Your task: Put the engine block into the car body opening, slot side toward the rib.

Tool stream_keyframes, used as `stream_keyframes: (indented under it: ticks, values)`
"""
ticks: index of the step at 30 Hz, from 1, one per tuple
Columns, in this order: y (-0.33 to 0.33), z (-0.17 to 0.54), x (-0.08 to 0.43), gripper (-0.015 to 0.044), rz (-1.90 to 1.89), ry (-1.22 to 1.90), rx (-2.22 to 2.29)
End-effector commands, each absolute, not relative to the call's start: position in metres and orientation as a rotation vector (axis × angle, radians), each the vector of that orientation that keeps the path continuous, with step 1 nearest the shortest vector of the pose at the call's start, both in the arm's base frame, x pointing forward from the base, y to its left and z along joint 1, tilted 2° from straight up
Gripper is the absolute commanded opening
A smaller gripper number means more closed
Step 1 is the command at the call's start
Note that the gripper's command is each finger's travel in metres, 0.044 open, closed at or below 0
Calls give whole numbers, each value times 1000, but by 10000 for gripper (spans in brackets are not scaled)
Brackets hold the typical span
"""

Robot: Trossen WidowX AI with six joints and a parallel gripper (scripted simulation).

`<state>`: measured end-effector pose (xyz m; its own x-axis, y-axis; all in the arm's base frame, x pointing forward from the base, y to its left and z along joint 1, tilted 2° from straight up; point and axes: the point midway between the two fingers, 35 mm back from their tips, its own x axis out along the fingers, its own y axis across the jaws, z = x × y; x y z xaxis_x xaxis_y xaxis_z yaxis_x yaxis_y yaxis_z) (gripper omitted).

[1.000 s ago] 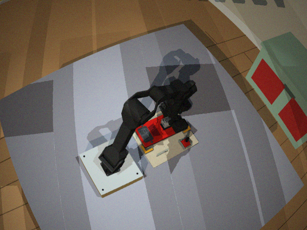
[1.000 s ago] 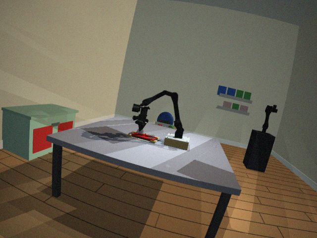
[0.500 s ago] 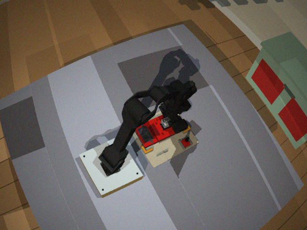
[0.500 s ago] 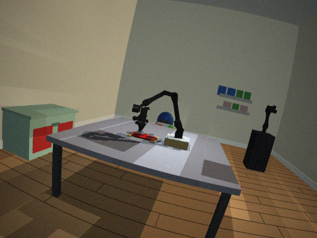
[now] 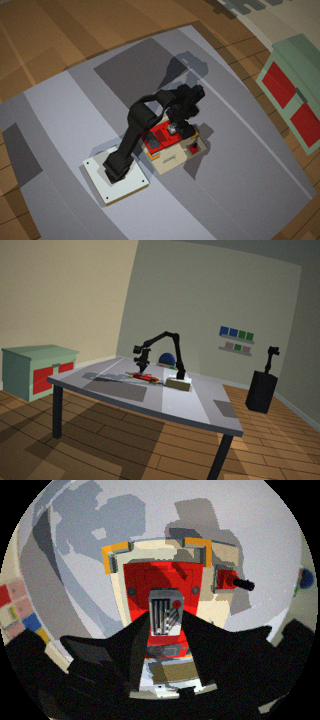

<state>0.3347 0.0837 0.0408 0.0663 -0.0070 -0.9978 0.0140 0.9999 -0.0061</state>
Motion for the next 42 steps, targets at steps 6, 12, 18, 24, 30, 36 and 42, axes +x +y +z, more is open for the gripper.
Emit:
stream_keyframes:
  ticks: [6,12,18,24,30,36,42]
  values:
    - [83,38,335,159,-19,1504,2]
    - [83,37,335,159,-18,1504,1]
    - [83,35,335,159,-16,1504,-1]
    - [83,34,335,159,-16,1504,-1]
    - [83,33,335,159,-16,1504,-1]
    - [83,31,335,159,-17,1504,0]
    - [83,30,336,159,-17,1504,0]
